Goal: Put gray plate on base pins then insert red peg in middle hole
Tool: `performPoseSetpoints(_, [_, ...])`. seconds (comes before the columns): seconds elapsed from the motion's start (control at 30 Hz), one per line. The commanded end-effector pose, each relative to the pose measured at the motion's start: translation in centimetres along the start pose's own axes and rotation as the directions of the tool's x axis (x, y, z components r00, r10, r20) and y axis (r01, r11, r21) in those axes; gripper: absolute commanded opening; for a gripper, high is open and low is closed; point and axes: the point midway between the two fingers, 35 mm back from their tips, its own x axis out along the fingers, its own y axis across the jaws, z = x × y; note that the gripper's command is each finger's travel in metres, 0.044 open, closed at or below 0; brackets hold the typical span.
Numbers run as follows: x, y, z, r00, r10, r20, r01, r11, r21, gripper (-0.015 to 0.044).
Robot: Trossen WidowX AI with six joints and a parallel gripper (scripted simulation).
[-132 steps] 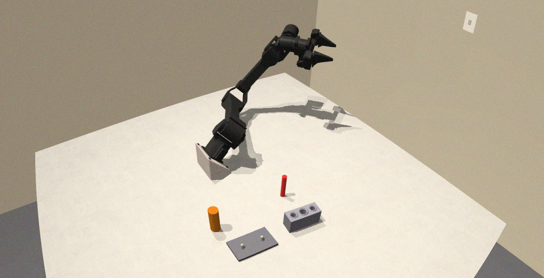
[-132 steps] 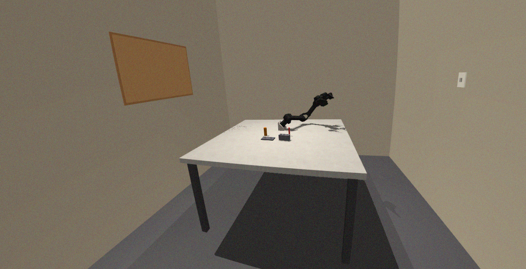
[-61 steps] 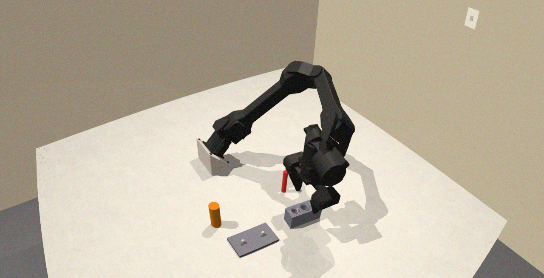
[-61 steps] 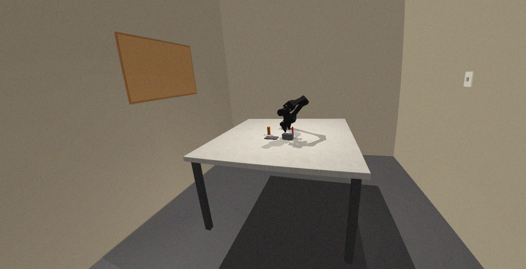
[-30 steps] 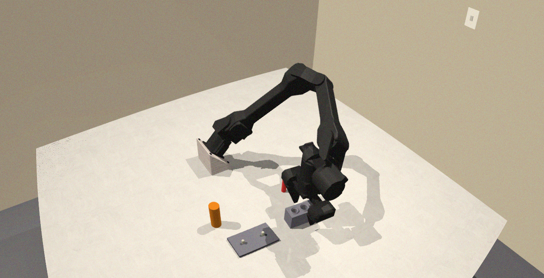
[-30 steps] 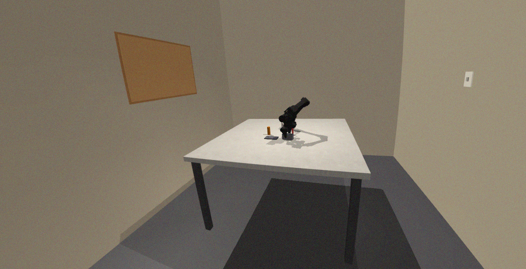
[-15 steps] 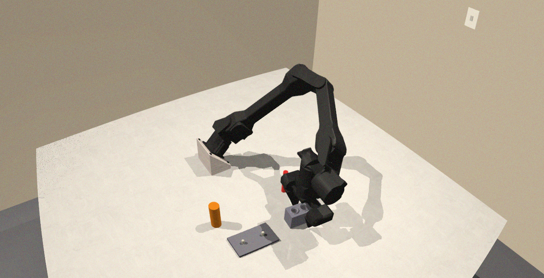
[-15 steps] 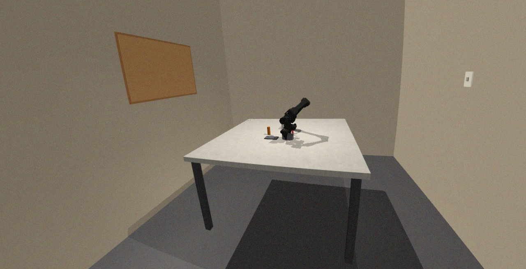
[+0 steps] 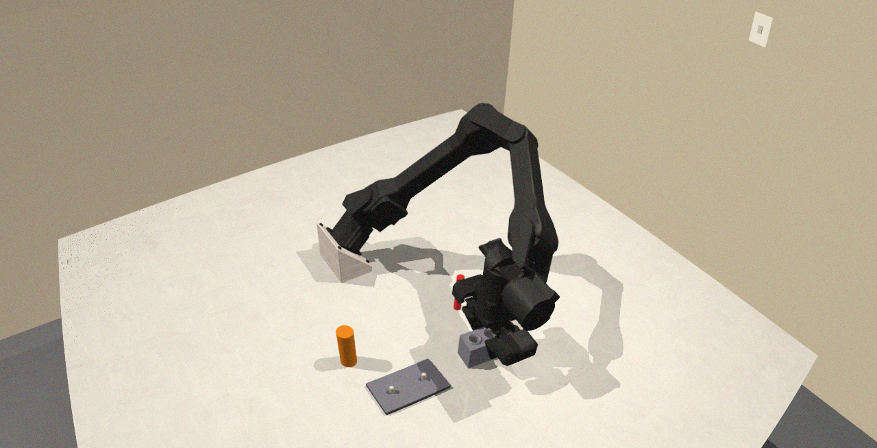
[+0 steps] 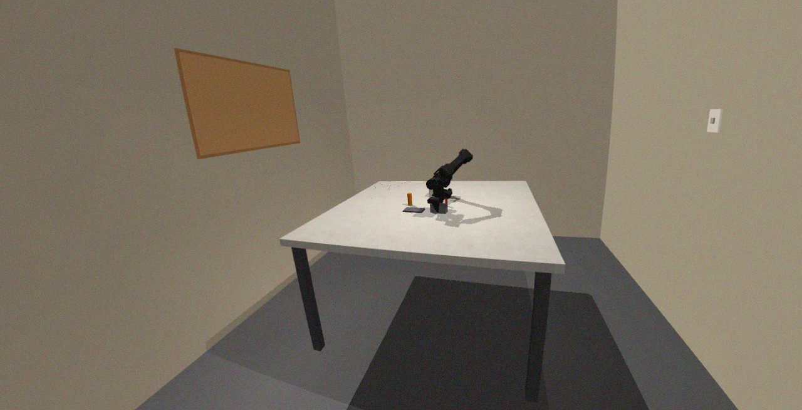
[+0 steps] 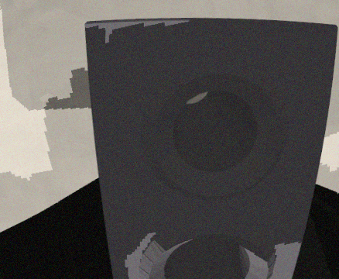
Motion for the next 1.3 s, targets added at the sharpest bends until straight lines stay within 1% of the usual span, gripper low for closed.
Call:
performPoseSetpoints(0.0, [-0.2, -0.1, 0.1, 1.000, -0.003, 0.003, 0.003, 1.000, 0.006, 0.0026])
performPoseSetpoints(0.03, [-0.5, -0.2, 0.1, 1.000, -0.004, 0.003, 0.004, 1.000, 0.008, 0.0000])
performPoseSetpoints(0.63, [-6.2, -1.0, 0.3, 1.000, -0.024, 0.000, 0.023, 0.998, 0.066, 0.0000])
performPoseSetpoints(1.27, [-12.3, -0.5, 0.6, 0.999, -0.041, 0.005, 0.040, 0.991, 0.126, 0.0000])
